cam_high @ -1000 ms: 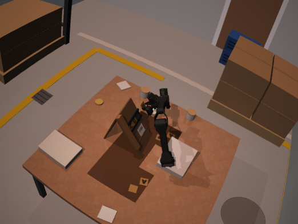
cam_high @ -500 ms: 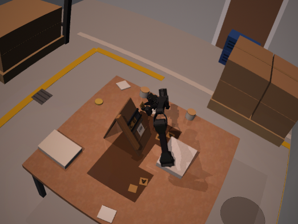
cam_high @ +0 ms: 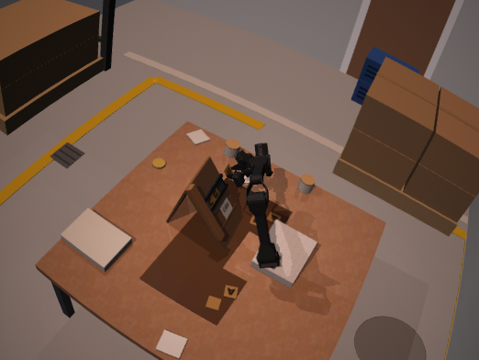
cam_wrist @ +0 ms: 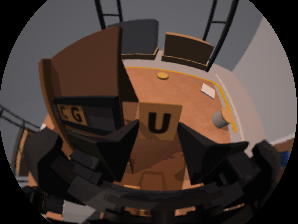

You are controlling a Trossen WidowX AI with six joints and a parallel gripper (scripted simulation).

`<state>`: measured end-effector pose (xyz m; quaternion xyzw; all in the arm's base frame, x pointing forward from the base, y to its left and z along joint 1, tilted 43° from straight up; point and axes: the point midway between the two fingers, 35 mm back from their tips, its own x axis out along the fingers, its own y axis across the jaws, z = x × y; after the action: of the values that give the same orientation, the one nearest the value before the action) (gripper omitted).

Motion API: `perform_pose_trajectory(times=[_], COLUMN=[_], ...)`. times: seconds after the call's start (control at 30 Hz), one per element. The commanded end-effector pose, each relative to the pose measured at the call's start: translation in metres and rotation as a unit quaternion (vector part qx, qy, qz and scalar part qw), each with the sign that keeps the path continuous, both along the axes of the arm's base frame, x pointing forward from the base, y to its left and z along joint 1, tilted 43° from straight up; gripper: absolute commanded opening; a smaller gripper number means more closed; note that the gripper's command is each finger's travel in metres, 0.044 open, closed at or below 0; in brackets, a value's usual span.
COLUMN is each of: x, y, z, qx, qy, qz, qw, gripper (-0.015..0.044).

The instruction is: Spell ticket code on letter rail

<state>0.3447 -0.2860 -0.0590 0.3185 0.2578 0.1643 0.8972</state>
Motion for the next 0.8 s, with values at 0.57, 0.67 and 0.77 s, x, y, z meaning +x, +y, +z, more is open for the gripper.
perform_pose_trajectory(times=[0.57,0.67,0.77], x=[-0.0013,-0.0015,-0.0017], y=[0.0075,0.0086,0.0097], z=[0.0085,0.0095,0.0104], qx=[0.001,0.001,0.001], qy=[-0.001,-0.001,-0.001], qz=[-0.001,-0.001,-0.001], qw=[1.0,1.0,1.0], gripper=[0.0,0.0,0.0])
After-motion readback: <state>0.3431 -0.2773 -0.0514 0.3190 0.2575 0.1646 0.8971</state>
